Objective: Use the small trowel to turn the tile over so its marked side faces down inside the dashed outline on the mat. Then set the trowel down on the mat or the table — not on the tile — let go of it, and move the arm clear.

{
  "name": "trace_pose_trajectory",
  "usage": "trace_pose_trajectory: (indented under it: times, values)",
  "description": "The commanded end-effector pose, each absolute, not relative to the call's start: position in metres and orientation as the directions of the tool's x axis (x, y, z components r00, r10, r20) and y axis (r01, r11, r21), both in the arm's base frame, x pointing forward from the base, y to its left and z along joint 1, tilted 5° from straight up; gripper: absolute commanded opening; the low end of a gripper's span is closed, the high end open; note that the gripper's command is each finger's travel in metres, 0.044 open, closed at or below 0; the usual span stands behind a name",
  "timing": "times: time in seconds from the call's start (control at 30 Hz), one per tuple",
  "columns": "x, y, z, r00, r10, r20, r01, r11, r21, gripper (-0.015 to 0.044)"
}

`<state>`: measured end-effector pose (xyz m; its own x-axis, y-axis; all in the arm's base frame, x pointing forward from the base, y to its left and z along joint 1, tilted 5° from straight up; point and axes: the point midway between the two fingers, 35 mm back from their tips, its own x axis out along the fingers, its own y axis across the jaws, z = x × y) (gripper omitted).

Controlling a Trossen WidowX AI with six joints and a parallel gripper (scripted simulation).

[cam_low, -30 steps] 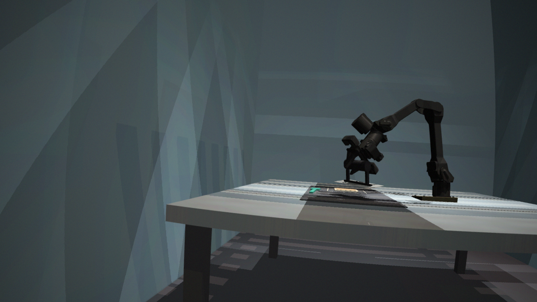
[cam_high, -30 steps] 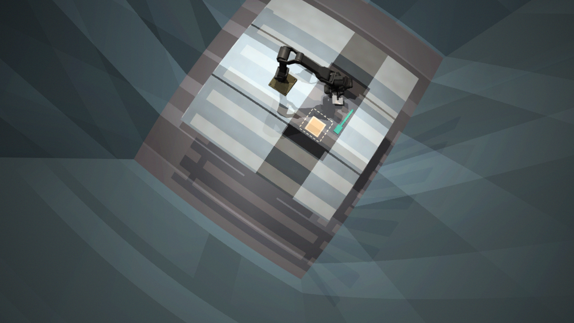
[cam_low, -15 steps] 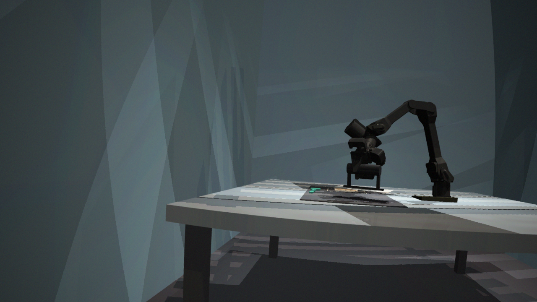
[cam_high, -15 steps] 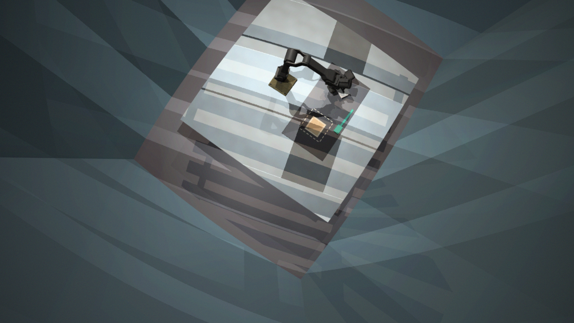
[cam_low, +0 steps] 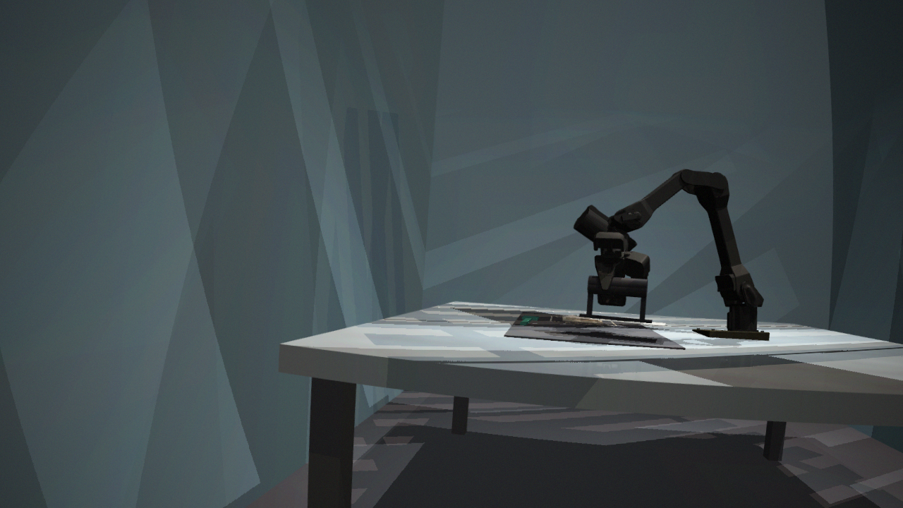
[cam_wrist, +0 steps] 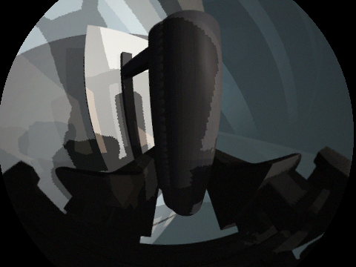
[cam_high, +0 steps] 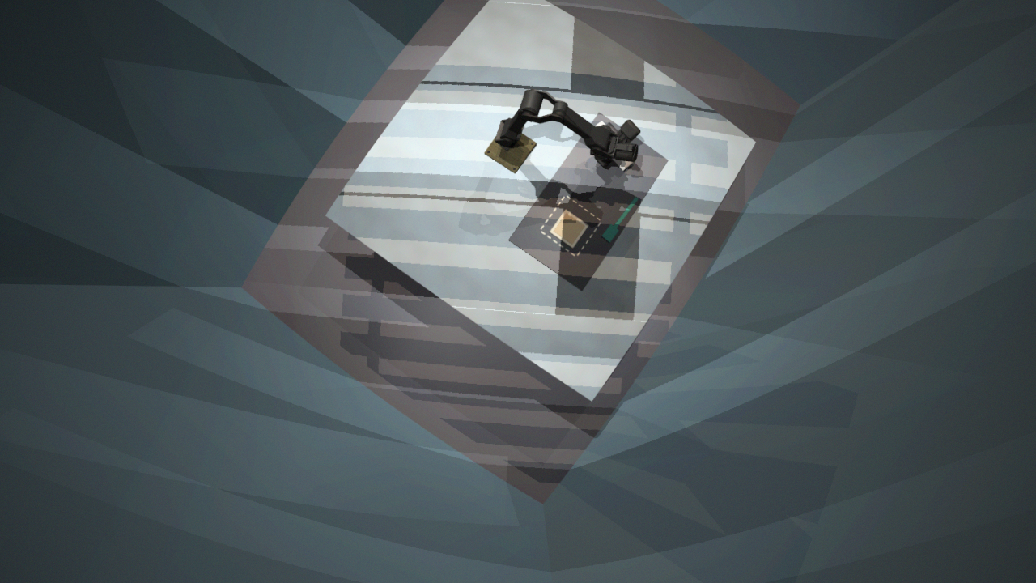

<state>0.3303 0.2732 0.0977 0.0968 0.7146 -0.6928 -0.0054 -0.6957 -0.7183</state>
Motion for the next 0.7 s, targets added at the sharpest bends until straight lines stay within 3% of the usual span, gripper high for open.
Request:
trace_pose_trajectory:
  times: [0.0,0.67]
  values:
    - [0.331,0.275,0.096,0.093,0.724,-0.684,0.006,-0.687,-0.726,0.0]
    - [0.333,0.273,0.065,0.094,0.723,-0.685,0.006,-0.688,-0.725,0.0]
